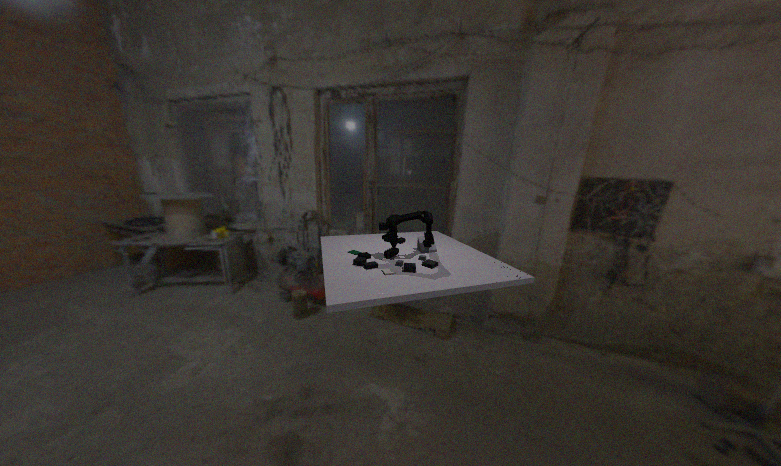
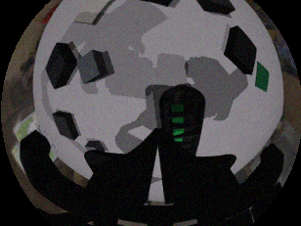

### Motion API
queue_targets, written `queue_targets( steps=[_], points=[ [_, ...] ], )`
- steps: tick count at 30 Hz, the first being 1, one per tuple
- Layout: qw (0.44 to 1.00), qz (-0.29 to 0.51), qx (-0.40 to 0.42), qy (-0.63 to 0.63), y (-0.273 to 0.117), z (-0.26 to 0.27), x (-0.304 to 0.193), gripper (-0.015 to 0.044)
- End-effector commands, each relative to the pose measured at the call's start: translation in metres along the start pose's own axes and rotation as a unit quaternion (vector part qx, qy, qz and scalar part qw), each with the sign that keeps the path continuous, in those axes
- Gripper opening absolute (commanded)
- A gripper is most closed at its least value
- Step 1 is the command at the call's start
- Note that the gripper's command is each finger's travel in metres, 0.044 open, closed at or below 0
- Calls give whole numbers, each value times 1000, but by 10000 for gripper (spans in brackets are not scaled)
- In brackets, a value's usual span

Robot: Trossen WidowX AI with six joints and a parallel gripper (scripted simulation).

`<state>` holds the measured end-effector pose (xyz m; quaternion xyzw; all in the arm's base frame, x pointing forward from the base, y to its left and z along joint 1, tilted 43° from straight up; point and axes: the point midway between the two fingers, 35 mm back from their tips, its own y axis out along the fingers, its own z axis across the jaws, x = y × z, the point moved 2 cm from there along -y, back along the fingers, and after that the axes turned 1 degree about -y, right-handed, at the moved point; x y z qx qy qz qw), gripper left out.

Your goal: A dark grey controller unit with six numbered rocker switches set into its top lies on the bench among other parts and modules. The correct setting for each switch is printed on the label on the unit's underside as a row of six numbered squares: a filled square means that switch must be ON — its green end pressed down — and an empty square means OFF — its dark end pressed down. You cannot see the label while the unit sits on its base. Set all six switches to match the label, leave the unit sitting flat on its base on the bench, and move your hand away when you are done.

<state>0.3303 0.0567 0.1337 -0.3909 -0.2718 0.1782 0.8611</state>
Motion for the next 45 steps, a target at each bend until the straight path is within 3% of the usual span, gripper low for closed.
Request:
queue_targets(
  steps=[1,9,45],
  points=[
    [999,-11,40,-22,0,-29,13,0],
    [991,-50,108,-61,11,-94,25,0],
    [985,-44,134,-101,56,-99,33,0]
  ],
)
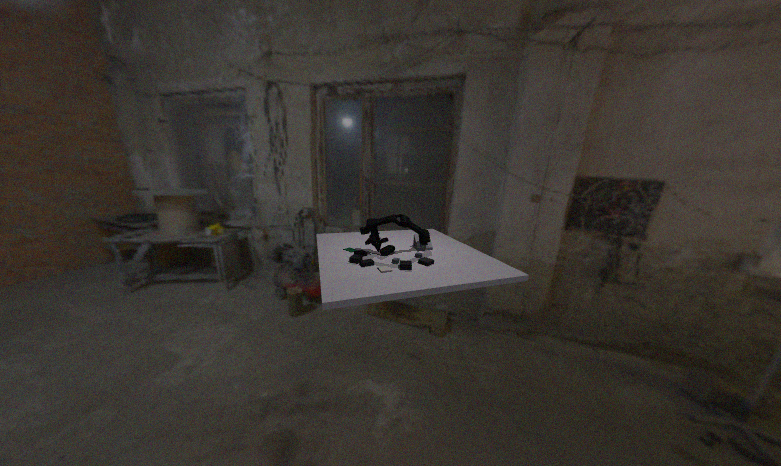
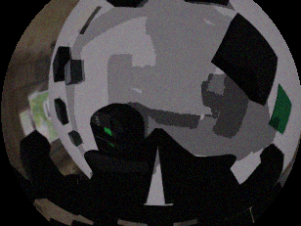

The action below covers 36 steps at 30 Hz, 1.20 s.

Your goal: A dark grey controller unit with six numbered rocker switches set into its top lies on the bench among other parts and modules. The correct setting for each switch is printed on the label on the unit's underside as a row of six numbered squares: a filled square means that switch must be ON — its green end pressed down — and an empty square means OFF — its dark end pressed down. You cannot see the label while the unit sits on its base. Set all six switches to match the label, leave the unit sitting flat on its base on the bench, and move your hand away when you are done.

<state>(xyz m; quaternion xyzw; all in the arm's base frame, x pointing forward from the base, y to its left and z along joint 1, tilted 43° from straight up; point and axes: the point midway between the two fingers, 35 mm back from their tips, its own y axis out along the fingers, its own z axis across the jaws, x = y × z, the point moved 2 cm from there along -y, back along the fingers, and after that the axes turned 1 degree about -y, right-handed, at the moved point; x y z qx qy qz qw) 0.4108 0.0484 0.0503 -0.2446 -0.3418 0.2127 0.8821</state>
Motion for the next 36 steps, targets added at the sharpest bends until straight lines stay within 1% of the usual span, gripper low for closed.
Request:
queue_targets(
  steps=[1,36],
  points=[
    [1000,-2,4,-9,6,-2,1,0],
    [1000,-1,7,-12,13,7,1,0]
  ],
)
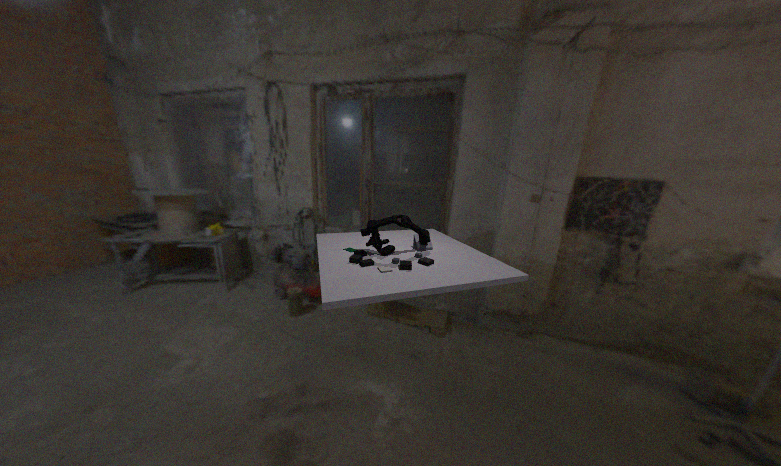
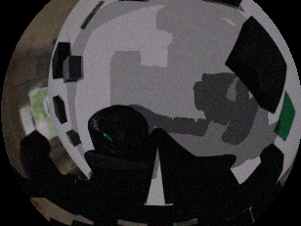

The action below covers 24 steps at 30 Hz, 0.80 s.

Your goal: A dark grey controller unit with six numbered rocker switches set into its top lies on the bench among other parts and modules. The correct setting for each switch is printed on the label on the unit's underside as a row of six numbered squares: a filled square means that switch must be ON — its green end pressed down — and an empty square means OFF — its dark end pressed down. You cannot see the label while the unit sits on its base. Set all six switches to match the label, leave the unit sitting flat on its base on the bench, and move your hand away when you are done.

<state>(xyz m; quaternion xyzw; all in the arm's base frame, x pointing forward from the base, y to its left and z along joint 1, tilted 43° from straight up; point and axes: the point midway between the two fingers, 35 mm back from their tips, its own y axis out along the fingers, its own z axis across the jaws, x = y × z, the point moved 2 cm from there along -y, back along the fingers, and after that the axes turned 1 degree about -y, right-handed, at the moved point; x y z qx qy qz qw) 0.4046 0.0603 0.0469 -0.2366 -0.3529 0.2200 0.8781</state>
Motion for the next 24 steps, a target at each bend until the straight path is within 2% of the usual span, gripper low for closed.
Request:
queue_targets(
  steps=[1,24],
  points=[
    [1000,-3,1,3,1,2,0,0],
    [1000,-3,2,3,8,23,0,0]
  ],
)
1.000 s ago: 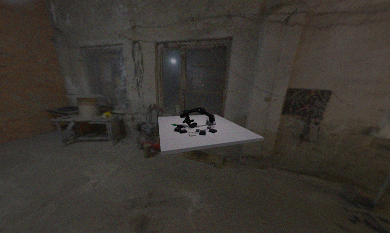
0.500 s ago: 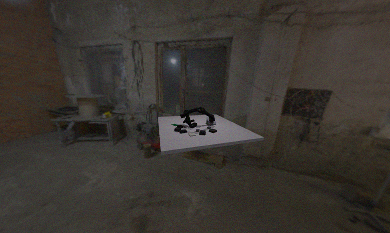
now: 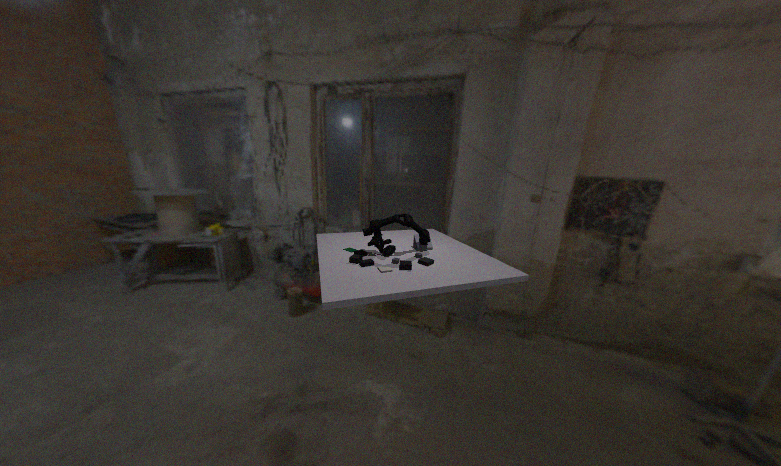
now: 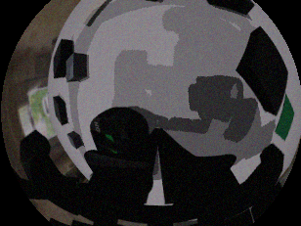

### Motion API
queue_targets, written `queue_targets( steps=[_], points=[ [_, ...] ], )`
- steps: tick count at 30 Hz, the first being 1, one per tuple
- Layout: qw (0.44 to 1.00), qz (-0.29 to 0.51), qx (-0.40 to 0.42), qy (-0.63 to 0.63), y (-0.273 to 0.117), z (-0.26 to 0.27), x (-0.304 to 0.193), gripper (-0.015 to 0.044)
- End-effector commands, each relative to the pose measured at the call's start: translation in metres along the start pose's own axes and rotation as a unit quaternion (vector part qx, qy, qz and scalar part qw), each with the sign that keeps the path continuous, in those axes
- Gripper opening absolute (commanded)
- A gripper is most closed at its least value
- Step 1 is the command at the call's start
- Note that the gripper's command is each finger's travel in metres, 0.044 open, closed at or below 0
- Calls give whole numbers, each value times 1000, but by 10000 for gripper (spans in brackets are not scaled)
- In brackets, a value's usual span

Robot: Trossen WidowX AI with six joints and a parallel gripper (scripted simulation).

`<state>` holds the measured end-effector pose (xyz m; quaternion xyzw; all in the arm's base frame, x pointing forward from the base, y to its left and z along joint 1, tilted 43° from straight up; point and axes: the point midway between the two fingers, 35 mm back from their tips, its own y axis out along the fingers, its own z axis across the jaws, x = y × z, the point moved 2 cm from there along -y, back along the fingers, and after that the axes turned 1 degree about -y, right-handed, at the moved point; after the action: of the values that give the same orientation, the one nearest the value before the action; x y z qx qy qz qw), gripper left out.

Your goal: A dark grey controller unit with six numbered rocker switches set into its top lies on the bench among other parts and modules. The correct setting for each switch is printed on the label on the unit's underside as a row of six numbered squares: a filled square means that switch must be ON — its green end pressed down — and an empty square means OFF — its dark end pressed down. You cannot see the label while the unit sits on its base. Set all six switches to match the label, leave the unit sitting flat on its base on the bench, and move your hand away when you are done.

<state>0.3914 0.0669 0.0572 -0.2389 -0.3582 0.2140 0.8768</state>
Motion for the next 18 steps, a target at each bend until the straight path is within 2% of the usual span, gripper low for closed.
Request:
queue_targets(
  steps=[1,18],
  points=[
    [1000,2,7,6,6,7,-1,0],
    [1000,2,8,7,11,23,-4,0]
  ],
)
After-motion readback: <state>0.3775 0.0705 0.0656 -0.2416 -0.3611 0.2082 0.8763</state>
